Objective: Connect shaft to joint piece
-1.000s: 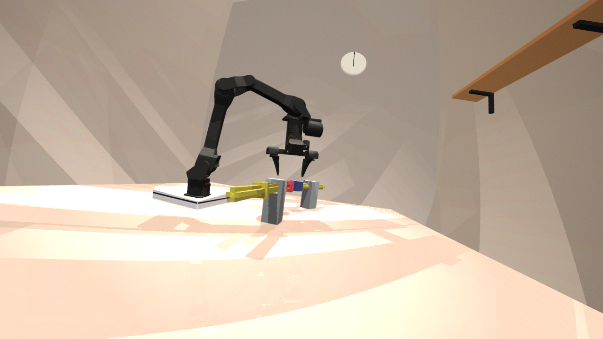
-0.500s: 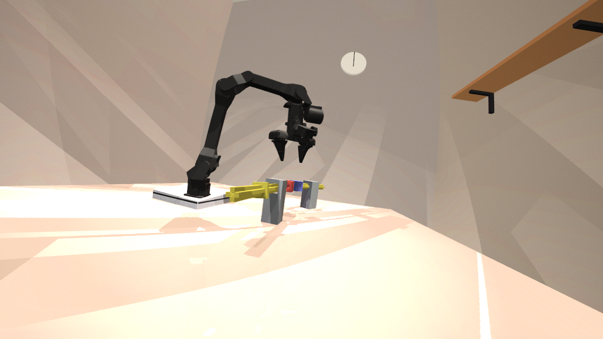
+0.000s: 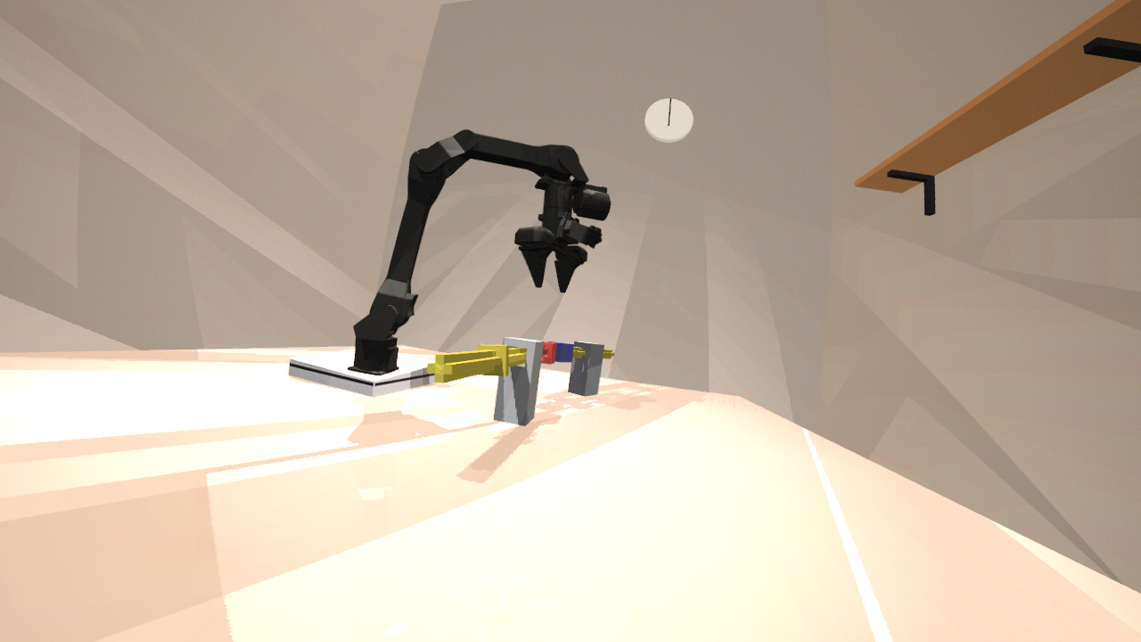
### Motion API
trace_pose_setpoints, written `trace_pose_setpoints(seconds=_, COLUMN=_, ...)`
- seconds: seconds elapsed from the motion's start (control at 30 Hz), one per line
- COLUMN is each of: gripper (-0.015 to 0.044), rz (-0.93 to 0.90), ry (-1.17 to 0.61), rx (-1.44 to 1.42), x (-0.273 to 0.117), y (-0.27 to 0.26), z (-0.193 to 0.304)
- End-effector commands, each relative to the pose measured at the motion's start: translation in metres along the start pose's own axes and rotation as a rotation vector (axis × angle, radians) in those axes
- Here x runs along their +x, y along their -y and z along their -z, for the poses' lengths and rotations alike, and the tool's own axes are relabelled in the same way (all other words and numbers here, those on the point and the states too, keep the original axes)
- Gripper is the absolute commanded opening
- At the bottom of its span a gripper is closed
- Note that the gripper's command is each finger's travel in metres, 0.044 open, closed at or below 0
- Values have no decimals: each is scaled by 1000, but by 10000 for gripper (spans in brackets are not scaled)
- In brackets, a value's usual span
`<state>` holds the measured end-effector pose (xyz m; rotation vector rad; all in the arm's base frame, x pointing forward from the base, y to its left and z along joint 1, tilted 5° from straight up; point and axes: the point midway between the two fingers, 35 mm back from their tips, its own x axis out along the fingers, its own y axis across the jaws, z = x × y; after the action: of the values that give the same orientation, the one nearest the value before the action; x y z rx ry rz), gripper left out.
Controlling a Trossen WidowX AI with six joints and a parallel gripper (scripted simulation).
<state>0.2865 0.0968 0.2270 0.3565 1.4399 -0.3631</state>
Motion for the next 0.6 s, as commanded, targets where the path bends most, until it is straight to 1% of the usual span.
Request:
trace_pose_setpoints(seconds=0.0, gripper=440, rz=1, ry=-4, rx=8, x=-1, y=0, z=0)
trace_pose_setpoints(seconds=0.57, gripper=440, rz=-100, ry=-170, rx=532, x=25, y=39, z=-16)
